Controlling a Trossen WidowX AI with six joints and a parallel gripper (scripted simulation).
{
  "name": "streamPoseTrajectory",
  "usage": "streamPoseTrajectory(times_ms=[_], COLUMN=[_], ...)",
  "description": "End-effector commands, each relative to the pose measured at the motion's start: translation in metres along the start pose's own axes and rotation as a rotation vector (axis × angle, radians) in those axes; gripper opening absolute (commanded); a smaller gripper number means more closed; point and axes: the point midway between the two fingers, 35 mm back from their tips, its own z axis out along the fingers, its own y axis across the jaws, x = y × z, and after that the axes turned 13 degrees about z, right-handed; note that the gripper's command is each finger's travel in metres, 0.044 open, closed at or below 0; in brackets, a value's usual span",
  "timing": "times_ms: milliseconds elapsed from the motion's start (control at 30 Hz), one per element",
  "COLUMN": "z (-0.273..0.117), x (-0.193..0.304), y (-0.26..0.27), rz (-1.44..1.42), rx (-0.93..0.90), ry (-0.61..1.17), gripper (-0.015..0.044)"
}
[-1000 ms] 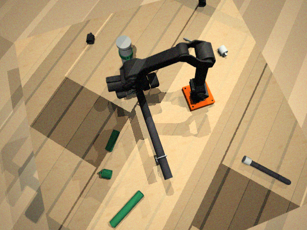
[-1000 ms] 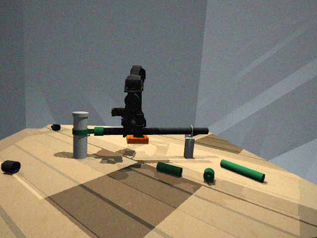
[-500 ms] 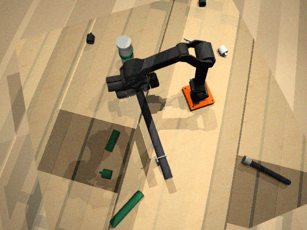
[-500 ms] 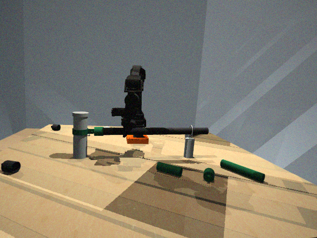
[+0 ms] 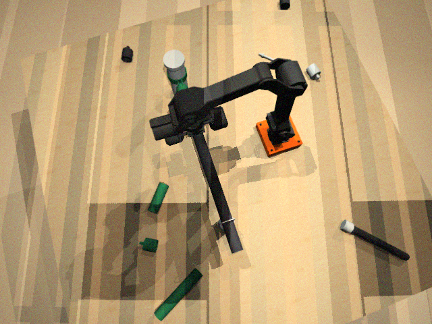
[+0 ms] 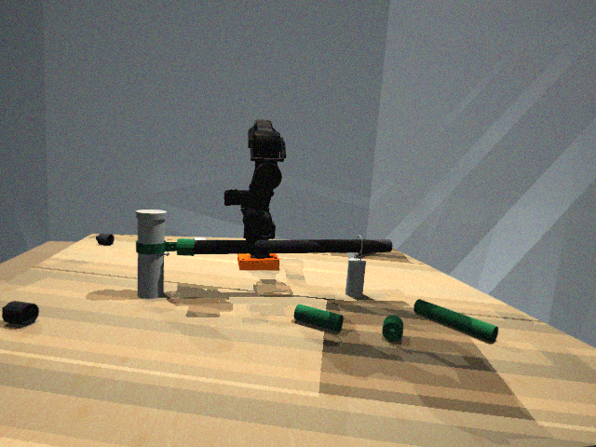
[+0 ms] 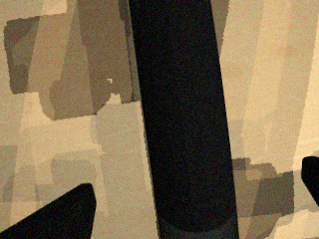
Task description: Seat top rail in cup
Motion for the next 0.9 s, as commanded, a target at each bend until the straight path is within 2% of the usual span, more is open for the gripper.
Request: streamPoseTrajectory(times_ms=[0, 133, 367, 867], z=[-0.011, -0.012, -0.055, -0.055], x=[0.004, 0.003, 0.002, 0.002], y=[-0.002, -0.001, -0.006, -0.006], rz=[0.008, 0.000, -0.001, -0.001], rx=[-0.009, -0.005, -0.004, -0.004], ry=[0.007, 0.001, 0.002, 0.002], gripper=[0.0440, 0.0440, 0.0440, 0.0440])
